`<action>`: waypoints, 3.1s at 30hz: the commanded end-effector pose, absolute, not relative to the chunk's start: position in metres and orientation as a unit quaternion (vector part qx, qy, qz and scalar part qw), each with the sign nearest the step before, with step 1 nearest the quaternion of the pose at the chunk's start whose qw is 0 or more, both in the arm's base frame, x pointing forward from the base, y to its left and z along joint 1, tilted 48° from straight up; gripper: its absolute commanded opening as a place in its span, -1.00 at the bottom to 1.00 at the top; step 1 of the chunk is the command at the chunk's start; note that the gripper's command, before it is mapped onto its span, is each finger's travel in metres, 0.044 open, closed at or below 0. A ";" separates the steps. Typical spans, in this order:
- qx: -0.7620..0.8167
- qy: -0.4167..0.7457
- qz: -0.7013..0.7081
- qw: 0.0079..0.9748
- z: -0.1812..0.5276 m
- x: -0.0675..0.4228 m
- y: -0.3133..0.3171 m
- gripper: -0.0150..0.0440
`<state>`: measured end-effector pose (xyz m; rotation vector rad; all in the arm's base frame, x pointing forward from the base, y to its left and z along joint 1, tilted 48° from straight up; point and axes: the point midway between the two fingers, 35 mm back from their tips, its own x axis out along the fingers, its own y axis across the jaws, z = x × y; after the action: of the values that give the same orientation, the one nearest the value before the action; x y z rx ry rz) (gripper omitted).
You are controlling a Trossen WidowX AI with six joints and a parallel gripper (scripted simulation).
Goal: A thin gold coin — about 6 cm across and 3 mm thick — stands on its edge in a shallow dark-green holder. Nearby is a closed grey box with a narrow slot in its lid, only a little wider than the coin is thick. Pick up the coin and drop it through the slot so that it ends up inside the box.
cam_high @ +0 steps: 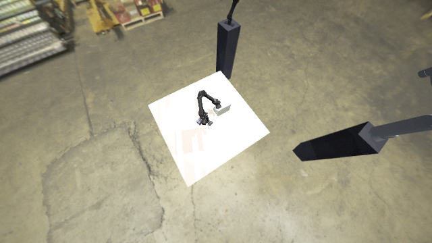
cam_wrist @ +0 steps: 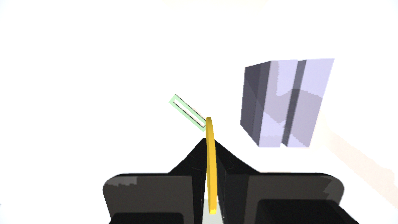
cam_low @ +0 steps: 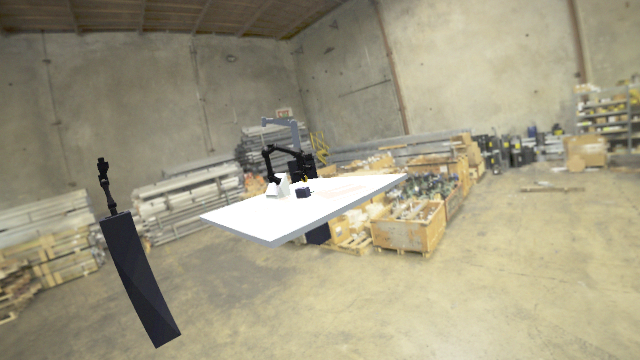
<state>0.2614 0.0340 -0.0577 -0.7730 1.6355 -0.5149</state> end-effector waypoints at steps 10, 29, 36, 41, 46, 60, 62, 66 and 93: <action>-0.334 0.699 -0.220 0.593 -0.036 0.281 0.016 -0.49; -0.336 0.698 -0.224 0.592 -0.006 0.300 -0.016 -0.49; -0.337 0.698 -0.226 0.590 0.004 0.305 -0.028 -0.49; -0.334 0.700 -0.226 0.589 0.001 0.302 -0.026 -0.49; -0.333 0.701 -0.226 0.589 0.000 0.301 -0.026 -0.49; -0.334 0.701 -0.225 0.588 0.008 0.306 -0.028 -0.49; -0.334 0.701 -0.225 0.588 0.008 0.306 -0.028 -0.49; -0.334 0.701 -0.225 0.588 0.007 0.307 -0.028 -0.49; -0.334 0.704 -0.223 0.586 0.000 0.304 -0.034 -0.49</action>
<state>0.3047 -0.0321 0.0010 -0.7704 1.6402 -0.5219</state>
